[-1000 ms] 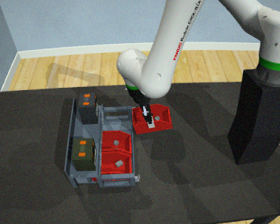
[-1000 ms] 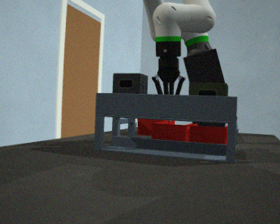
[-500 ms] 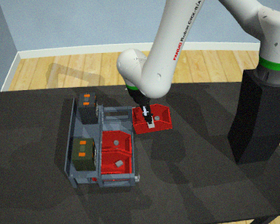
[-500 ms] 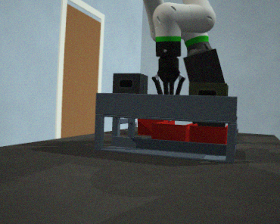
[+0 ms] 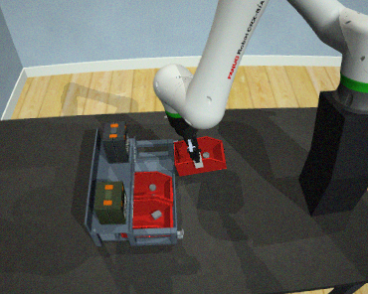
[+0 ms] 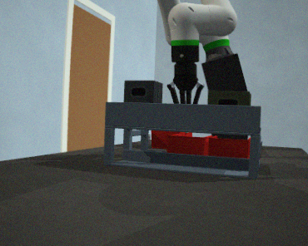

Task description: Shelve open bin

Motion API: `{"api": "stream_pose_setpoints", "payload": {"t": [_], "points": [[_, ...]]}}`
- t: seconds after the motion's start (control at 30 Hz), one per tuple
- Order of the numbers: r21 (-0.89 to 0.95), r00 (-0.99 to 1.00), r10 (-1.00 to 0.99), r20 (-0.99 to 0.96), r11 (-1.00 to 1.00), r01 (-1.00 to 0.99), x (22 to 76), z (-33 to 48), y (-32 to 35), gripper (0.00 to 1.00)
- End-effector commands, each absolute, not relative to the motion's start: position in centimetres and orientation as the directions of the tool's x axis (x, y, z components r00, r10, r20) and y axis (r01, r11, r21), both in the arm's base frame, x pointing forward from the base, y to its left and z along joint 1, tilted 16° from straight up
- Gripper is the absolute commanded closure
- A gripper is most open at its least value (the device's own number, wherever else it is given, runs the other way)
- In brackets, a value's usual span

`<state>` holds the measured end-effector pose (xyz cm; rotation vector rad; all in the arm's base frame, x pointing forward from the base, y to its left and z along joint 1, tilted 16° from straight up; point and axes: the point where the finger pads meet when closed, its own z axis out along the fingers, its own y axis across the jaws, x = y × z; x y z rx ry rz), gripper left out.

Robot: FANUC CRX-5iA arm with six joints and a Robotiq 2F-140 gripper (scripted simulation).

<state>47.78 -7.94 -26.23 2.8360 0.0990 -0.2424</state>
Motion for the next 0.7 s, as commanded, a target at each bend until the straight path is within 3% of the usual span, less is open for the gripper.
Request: {"api": "stream_pose_setpoints", "payload": {"t": [0.0,0.67], "points": [[0.282,0.984,0.043,-0.176,-0.955,0.092,47.81,-26.22,-7.93,1.0],[0.282,0.984,0.043,-0.176,-0.955,0.092,48.24,-26.22,-7.89,1.0]]}}
